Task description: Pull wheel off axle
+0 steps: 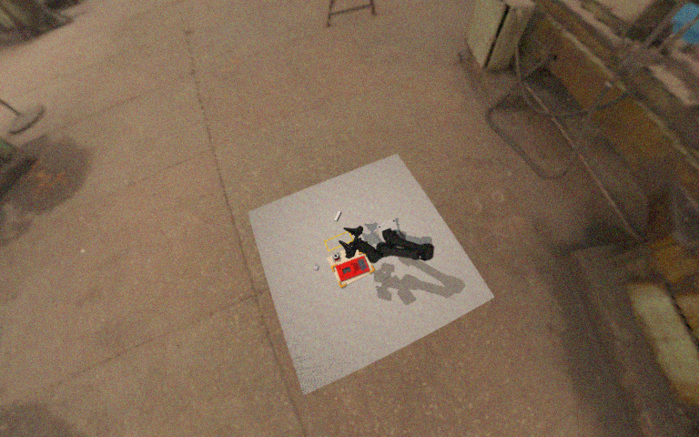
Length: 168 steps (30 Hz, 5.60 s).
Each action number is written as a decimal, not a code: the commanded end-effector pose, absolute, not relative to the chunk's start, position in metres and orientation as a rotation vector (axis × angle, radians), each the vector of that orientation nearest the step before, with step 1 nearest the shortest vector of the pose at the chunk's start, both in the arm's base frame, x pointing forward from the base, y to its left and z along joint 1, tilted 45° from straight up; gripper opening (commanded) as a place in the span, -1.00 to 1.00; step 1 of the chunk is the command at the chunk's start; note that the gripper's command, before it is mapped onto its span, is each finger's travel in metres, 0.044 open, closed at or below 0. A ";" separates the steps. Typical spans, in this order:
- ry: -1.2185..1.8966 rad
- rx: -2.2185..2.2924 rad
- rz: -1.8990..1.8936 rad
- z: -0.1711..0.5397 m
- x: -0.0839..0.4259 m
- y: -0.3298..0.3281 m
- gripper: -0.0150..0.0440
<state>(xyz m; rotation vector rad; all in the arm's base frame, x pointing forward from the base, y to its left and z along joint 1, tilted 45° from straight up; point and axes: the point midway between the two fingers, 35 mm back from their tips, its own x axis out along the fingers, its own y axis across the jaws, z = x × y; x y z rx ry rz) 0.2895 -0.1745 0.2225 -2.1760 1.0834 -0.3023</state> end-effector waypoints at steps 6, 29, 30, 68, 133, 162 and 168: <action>0.970 -1.974 -0.215 0.203 0.316 -0.171 0.53; 0.993 -0.515 0.086 0.084 0.384 -0.124 0.53; 1.012 -0.442 0.087 0.079 0.385 -0.121 0.53; 1.759 1.718 -0.700 0.016 0.376 -0.034 0.53; 1.763 1.712 -0.695 -0.031 0.369 0.015 -0.49; 1.762 1.714 -0.696 -0.025 0.369 0.008 -0.49; 1.762 1.714 -0.697 -0.023 0.369 0.006 -0.49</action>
